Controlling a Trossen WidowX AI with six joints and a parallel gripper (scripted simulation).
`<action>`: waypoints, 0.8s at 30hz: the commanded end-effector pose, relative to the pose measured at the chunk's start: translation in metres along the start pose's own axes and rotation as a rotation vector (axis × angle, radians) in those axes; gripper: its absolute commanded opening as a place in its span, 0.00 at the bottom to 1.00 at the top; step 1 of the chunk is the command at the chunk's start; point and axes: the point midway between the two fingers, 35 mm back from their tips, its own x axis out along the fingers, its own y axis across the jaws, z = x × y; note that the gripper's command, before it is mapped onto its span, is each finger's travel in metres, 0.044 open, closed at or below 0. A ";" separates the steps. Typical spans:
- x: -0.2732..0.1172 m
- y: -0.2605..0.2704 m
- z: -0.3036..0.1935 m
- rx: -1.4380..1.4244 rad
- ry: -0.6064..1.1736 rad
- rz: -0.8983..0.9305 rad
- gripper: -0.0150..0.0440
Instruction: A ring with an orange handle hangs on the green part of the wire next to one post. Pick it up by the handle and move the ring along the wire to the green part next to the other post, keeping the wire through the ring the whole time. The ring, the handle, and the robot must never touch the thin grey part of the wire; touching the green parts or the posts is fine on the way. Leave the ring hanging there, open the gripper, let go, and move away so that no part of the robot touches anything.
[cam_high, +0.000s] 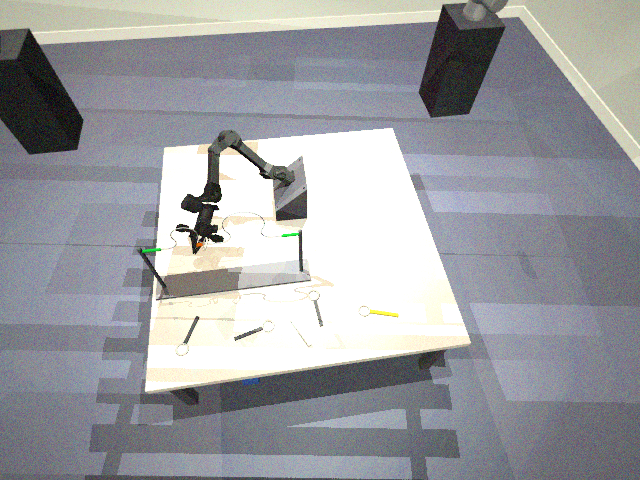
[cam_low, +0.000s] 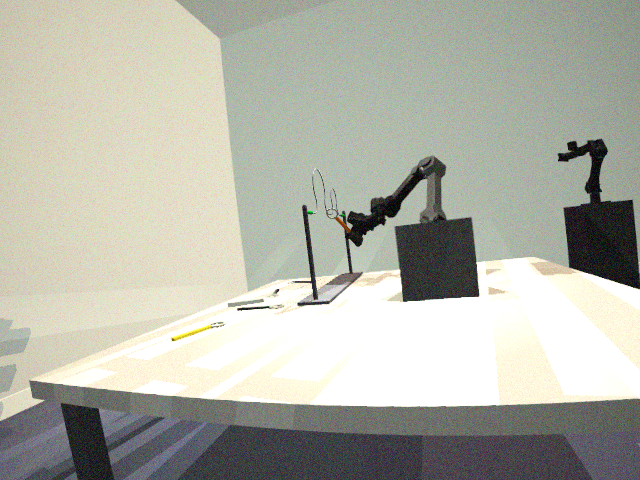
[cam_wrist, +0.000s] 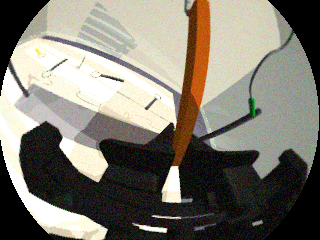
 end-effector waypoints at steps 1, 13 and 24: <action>-0.003 0.013 0.000 0.077 0.013 0.041 0.00; -0.011 0.050 0.007 0.281 0.039 0.157 0.00; -0.019 0.074 0.017 0.397 0.053 0.223 0.00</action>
